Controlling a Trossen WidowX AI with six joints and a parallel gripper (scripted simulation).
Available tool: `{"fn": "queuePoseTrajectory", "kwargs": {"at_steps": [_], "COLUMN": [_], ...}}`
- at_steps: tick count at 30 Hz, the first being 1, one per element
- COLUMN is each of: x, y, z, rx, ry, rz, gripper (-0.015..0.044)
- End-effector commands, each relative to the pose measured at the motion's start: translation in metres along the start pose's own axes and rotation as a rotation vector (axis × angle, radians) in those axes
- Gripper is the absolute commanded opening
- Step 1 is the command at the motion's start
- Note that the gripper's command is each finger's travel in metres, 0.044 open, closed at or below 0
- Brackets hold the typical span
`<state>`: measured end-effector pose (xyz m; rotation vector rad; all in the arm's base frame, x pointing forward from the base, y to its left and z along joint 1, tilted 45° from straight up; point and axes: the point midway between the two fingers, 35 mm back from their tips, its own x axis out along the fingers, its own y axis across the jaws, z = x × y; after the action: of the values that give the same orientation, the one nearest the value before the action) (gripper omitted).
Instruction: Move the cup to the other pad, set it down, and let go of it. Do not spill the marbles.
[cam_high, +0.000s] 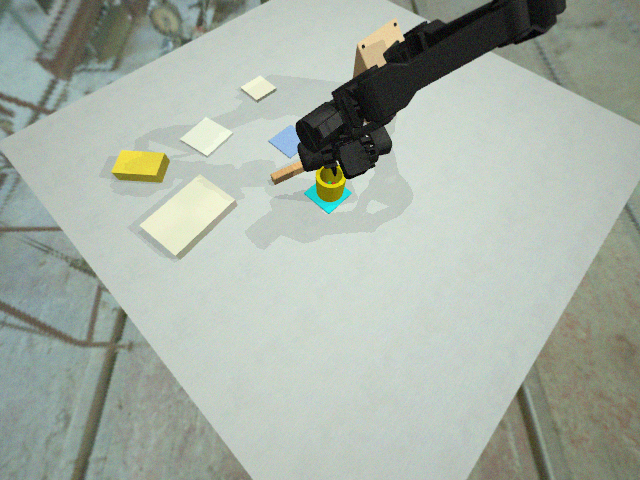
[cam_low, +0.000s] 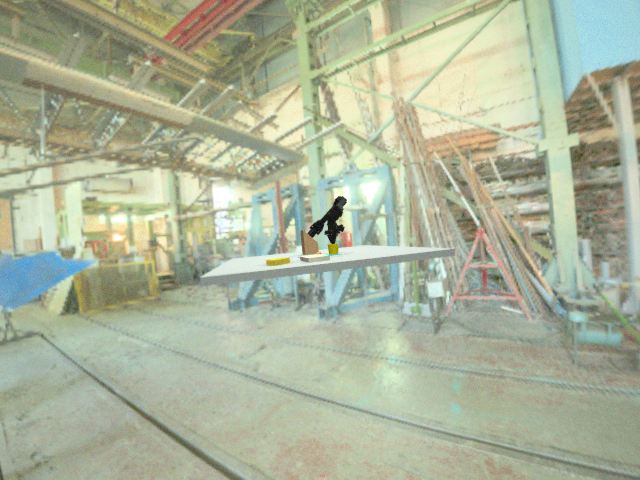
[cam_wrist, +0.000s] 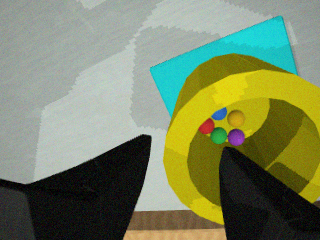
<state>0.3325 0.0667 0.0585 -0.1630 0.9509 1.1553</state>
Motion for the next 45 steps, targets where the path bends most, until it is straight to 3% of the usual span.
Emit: {"fn": "queuePoseTrajectory", "kwargs": {"at_steps": [1, 16, 27, 40, 45], "x": [-0.009, -0.027, -0.027, -0.082, -0.087], "y": [-0.001, 0.001, 0.001, 0.002, 0.003], "z": [0.001, -0.004, -0.004, -0.005, -0.005], "rx": [-0.006, -0.003, 0.001, -0.002, -0.003], "ry": [-0.007, -0.009, -0.002, -0.005, -0.006], "rz": [-0.007, -0.005, -0.001, -0.006, -0.006], "gripper": [0.0147, 0.0147, 0.0435, 0.044, 0.044]}}
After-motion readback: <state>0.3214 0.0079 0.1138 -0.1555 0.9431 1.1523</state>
